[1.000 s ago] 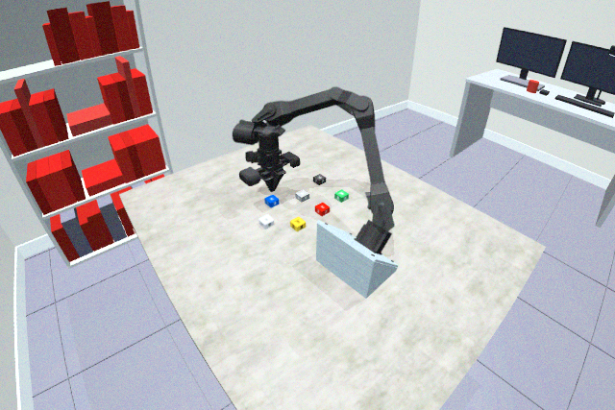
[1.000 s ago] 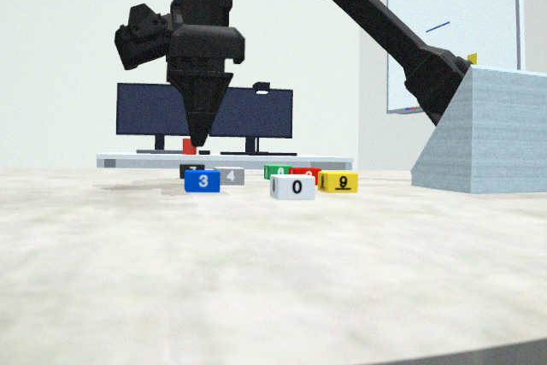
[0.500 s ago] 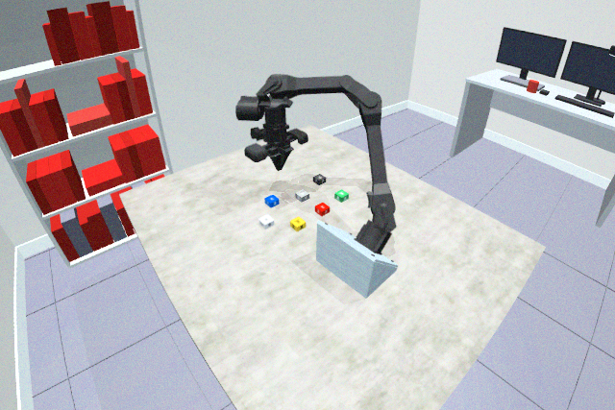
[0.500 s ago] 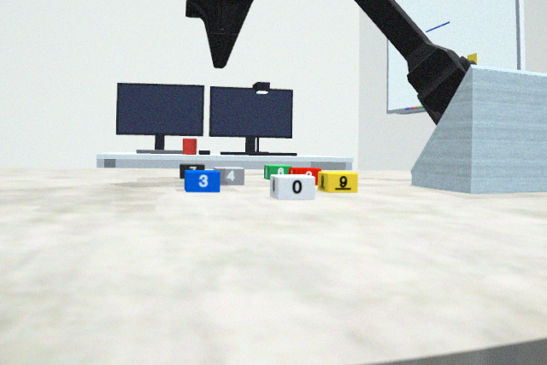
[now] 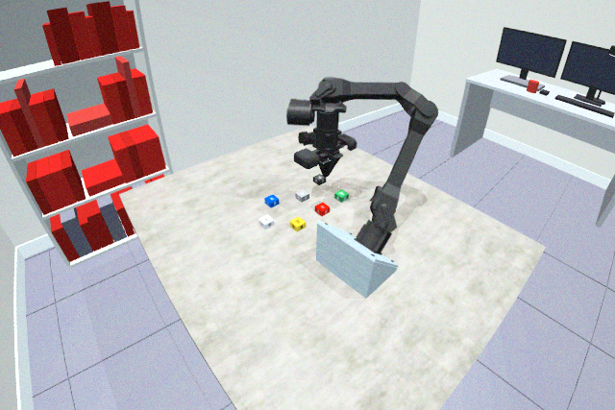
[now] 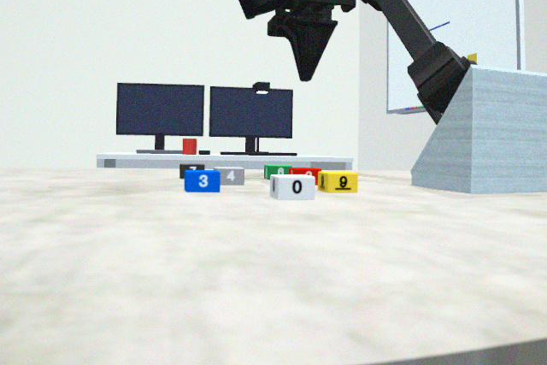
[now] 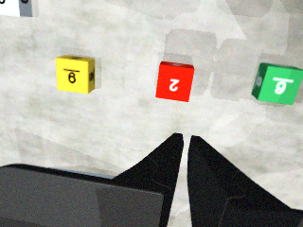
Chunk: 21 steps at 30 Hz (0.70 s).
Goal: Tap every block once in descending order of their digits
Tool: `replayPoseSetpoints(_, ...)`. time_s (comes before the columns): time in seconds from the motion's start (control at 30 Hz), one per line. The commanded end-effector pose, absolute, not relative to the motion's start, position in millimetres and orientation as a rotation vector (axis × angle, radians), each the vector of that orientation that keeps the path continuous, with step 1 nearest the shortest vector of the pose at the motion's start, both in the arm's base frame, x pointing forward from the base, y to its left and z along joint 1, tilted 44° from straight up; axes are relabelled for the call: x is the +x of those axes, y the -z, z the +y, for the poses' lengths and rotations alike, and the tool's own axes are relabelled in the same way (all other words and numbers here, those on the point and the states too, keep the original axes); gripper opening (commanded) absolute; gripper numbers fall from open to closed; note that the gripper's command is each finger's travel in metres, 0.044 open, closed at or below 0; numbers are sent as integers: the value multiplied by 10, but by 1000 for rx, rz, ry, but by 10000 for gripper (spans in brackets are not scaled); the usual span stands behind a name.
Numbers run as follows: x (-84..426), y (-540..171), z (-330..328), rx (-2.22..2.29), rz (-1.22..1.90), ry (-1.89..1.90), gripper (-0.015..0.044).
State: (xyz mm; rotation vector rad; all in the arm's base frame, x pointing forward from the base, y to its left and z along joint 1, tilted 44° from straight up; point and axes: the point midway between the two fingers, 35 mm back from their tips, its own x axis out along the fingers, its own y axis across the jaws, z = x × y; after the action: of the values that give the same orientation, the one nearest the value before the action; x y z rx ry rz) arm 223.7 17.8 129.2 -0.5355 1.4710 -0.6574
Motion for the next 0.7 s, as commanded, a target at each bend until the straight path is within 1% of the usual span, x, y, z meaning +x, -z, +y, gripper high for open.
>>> replayPoseSetpoints(0.0,2201,-1230,106,-528,1469,655,20)
replayPoseSetpoints(0.2,2184,-732,-383,-529,1467,658,20)
replayPoseSetpoints(0.67,2183,-607,-502,-529,1466,659,20)
